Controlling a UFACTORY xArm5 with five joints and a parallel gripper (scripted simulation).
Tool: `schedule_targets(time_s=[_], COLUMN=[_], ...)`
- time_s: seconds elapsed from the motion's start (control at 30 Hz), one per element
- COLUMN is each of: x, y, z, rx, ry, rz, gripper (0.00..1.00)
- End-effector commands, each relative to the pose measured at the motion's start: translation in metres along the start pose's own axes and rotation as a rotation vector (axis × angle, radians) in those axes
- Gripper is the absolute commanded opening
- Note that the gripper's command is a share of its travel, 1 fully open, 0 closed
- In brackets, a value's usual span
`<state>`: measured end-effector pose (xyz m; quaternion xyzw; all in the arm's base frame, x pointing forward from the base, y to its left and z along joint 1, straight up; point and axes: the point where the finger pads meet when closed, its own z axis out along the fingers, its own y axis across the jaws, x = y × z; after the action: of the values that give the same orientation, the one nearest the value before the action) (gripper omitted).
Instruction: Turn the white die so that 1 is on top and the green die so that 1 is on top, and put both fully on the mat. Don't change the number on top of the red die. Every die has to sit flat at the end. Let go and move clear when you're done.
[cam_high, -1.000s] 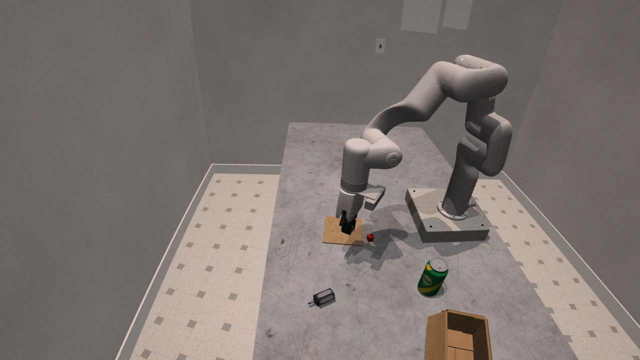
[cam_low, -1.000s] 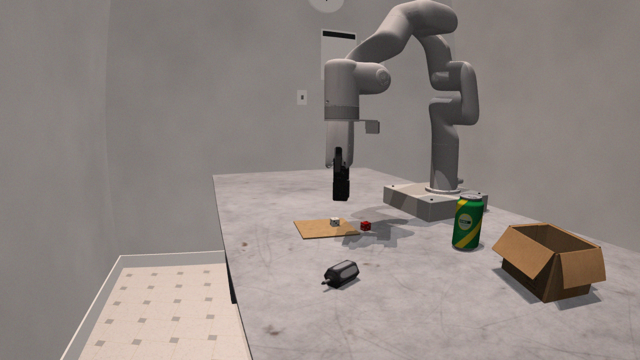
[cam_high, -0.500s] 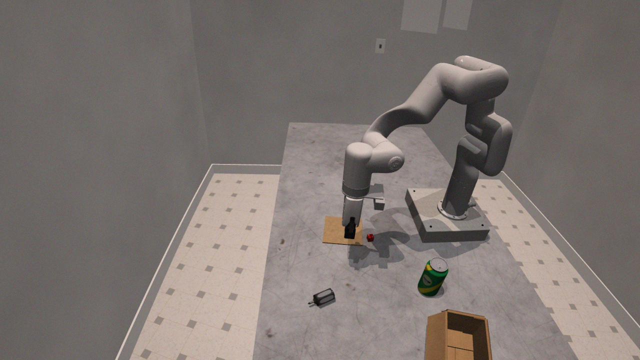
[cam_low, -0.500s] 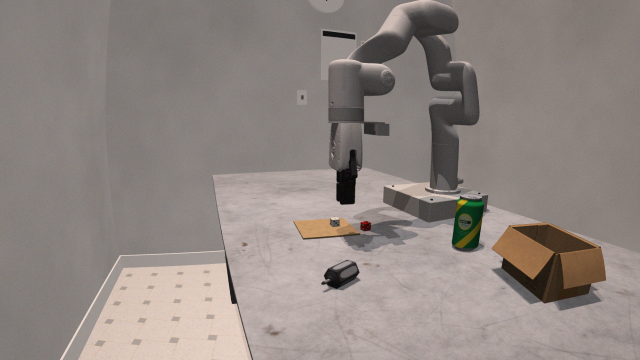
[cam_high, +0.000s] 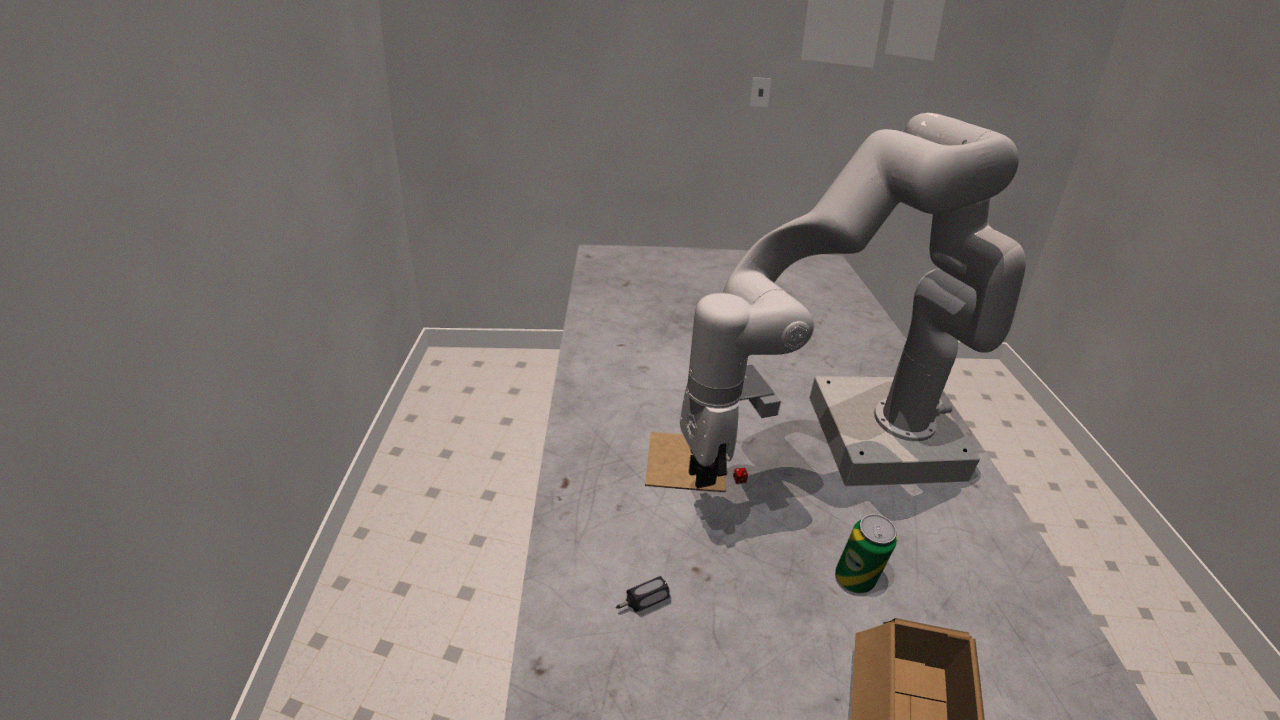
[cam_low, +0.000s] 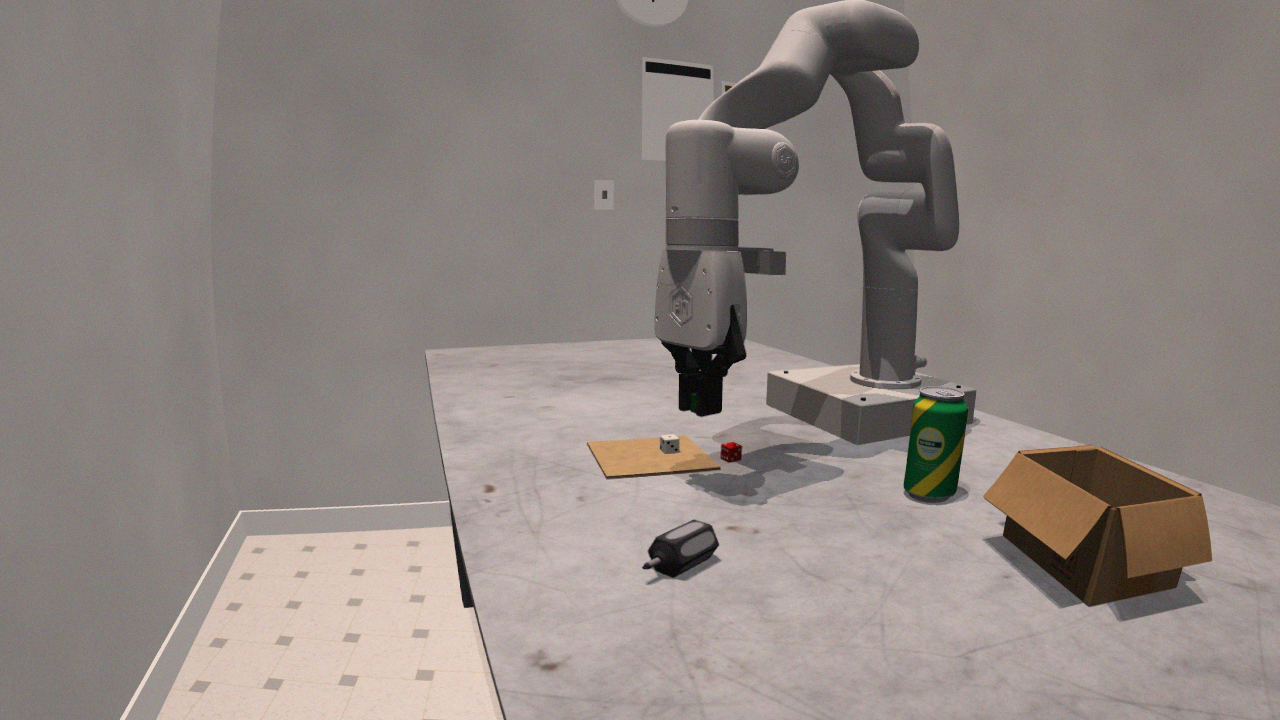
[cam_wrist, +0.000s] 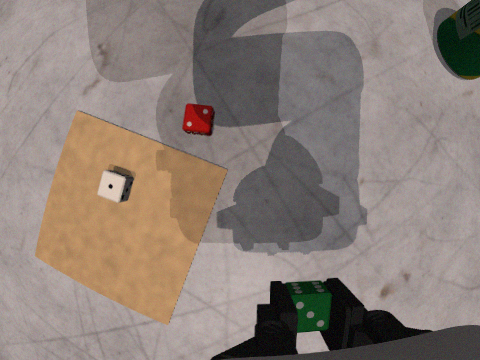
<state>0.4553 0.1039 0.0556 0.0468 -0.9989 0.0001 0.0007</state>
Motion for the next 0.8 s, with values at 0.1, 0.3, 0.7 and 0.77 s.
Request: schedule_targets(time_s=[0.1,0.3,0.7,0.77], x=[-0.0016,-0.0016,0.0018,0.0022], y=[0.0054,0.0054,0.0047,0.0046], z=[-0.0002,0.0001,0.0006,0.0009], rx=[0.000,-0.002,-0.022,-0.025], ry=[-0.004,-0.022,-0.307,-0.350], rz=[-0.137,-0.137,-0.136,-0.136], gripper=[0.15,0.15,0.15,0.15])
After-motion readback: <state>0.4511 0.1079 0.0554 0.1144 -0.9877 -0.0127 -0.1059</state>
